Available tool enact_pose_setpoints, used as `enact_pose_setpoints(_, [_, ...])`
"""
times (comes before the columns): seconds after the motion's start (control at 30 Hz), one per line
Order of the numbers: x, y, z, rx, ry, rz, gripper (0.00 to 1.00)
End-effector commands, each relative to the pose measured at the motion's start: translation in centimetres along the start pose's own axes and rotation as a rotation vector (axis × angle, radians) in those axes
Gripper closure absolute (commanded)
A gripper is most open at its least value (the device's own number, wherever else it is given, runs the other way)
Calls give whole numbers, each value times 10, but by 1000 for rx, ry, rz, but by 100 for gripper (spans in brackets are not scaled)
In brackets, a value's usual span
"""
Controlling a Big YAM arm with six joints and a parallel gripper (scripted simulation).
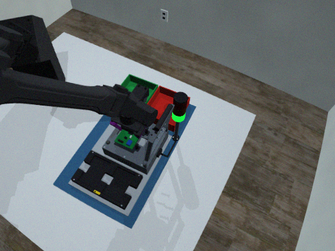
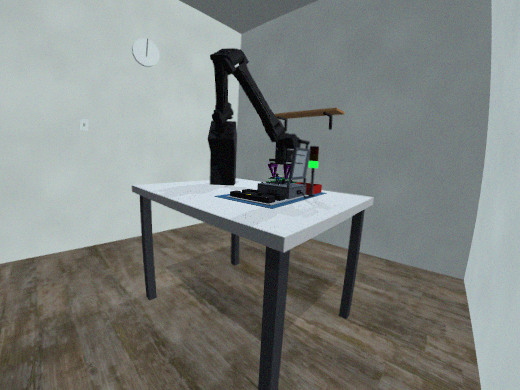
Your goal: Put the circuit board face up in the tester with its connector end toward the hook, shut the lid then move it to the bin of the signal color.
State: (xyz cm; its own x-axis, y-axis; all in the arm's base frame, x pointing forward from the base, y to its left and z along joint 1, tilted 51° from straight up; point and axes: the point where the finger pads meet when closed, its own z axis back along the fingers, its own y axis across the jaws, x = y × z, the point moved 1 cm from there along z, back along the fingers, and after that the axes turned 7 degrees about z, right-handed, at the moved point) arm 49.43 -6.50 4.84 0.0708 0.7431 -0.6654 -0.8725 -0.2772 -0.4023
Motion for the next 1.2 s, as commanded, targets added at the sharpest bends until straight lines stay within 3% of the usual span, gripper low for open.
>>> enact_pose_setpoints(0.0, [5, -9, 15, -29, -9, -3, 28])
enact_pose_setpoints(0.47, [9, -6, 14, -20, -12, 5, 28])
enact_pose_setpoints(0.73, [6, -9, 23, -27, -9, -1, 28])
enact_pose_setpoints(1.17, [4, -7, 71, -28, -9, -4, 28])
